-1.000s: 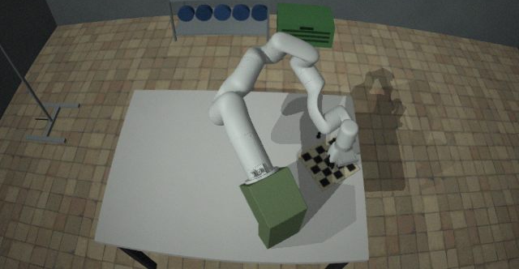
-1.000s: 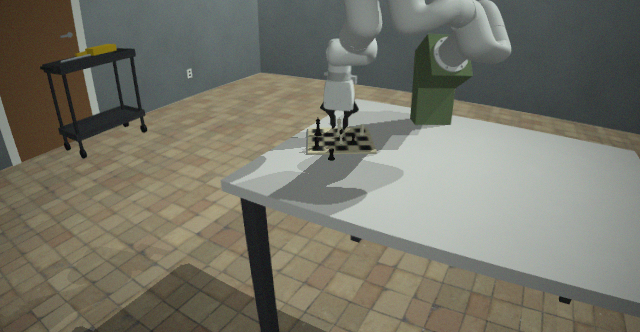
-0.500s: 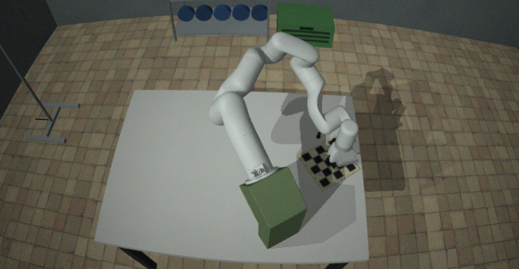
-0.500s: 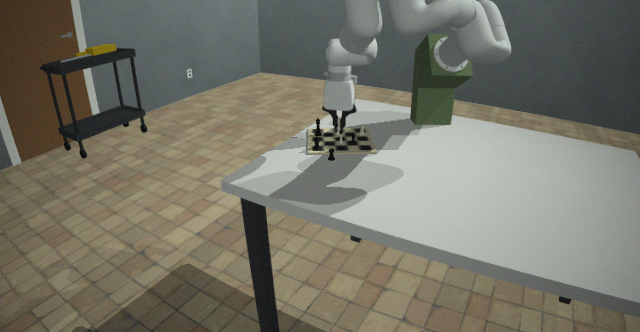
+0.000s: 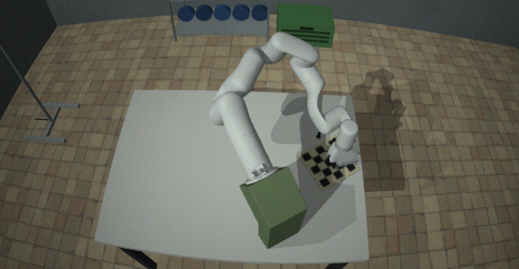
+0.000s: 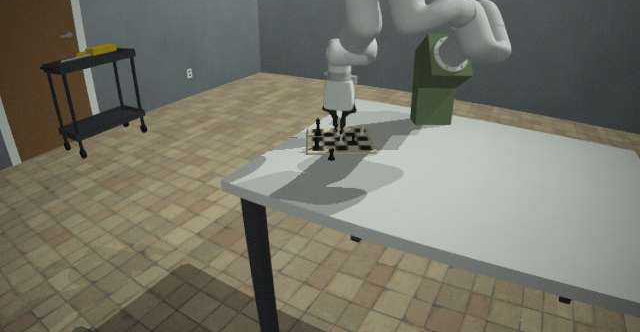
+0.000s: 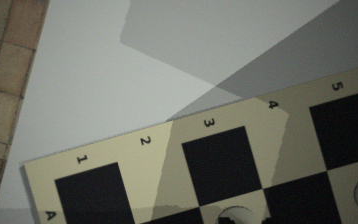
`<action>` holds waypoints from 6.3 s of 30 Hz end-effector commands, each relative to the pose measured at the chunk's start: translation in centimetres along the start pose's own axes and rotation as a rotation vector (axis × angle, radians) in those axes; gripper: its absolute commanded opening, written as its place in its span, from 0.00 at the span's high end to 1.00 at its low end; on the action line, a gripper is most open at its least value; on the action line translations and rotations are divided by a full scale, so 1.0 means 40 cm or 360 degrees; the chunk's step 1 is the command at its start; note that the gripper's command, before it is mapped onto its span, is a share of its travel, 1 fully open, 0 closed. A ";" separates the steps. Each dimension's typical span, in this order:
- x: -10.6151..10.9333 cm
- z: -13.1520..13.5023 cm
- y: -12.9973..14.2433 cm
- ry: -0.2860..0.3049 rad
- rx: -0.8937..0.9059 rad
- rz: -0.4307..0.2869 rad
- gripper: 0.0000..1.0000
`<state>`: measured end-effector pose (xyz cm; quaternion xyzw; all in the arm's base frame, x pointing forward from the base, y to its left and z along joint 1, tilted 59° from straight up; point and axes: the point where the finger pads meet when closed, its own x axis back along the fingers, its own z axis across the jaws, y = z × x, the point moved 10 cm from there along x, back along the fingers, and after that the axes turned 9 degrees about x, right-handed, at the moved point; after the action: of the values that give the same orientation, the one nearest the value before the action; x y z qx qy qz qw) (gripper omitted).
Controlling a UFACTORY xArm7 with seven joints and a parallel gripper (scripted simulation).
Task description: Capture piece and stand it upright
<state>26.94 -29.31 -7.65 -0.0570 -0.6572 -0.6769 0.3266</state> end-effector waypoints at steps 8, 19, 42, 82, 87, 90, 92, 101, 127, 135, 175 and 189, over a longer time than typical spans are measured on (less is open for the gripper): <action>0.009 -0.003 -0.002 -0.0007 -0.0001 0.0004 1.00; 0.172 -0.002 -0.002 -0.0007 -0.0001 0.0004 1.00; 0.256 0.015 -0.022 -0.0006 0.0092 0.0004 1.00; 0.103 0.082 -0.101 -0.0006 0.0449 0.0005 1.00; 0.051 0.083 -0.103 -0.0006 0.0449 0.0005 1.00; 0.030 0.083 -0.103 -0.0006 0.0449 0.0005 1.00; 0.030 0.083 -0.103 -0.0006 0.0449 0.0005 1.00; 0.016 0.083 -0.104 -0.0006 0.0449 0.0005 1.00; 0.016 0.083 -0.104 -0.0006 0.0449 0.0005 1.00; 0.016 0.083 -0.104 -0.0006 0.0449 0.0005 1.00; 0.016 0.084 -0.105 -0.0006 0.0449 0.0005 1.00; 0.008 0.084 -0.105 -0.0006 0.0449 0.0005 1.00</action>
<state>23.42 -26.50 -10.61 -0.0105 -0.7460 -0.5776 0.3311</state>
